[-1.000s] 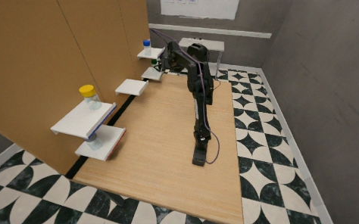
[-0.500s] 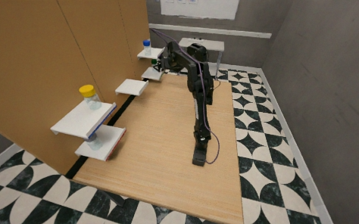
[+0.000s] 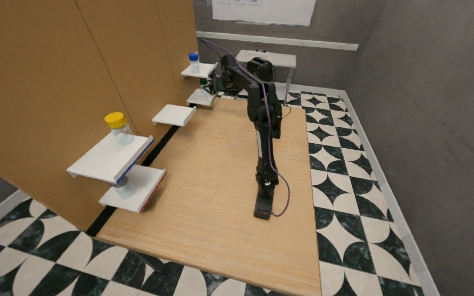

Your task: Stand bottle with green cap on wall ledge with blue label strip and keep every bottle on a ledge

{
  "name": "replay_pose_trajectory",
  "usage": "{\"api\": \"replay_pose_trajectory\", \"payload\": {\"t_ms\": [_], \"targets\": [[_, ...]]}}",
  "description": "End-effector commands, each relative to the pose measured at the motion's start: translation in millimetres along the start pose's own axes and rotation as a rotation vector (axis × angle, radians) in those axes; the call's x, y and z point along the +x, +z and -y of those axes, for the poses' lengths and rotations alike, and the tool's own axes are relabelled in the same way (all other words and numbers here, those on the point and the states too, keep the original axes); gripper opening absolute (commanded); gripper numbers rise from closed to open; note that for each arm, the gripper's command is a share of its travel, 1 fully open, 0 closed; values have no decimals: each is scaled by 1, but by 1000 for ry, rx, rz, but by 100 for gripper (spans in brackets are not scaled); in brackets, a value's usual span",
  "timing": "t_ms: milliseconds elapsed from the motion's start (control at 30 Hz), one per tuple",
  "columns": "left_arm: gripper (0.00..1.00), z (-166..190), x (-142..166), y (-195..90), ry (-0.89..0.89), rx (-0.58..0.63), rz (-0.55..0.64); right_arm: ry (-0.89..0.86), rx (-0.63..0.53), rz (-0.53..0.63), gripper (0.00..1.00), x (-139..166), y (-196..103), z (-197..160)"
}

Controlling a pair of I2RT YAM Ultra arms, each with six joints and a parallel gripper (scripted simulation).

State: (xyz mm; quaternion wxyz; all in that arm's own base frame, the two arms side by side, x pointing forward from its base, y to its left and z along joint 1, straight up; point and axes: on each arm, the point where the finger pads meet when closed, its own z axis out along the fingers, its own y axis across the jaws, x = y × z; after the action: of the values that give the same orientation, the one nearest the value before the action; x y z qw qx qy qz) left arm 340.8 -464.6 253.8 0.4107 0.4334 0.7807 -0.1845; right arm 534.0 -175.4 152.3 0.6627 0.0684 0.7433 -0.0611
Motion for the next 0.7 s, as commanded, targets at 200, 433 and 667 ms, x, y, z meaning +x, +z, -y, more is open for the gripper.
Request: {"api": "replay_pose_trajectory", "payload": {"t_ms": [200, 433, 667], "targets": [[100, -1, -28, -18, 2, -4, 71, -1, 0, 38, 47, -18, -1, 0], [100, -1, -28, -18, 2, -4, 71, -1, 0, 38, 47, -18, -1, 0], [100, -1, -28, -18, 2, -4, 71, 4, 19, 21, 51, -12, -4, 7]]}}
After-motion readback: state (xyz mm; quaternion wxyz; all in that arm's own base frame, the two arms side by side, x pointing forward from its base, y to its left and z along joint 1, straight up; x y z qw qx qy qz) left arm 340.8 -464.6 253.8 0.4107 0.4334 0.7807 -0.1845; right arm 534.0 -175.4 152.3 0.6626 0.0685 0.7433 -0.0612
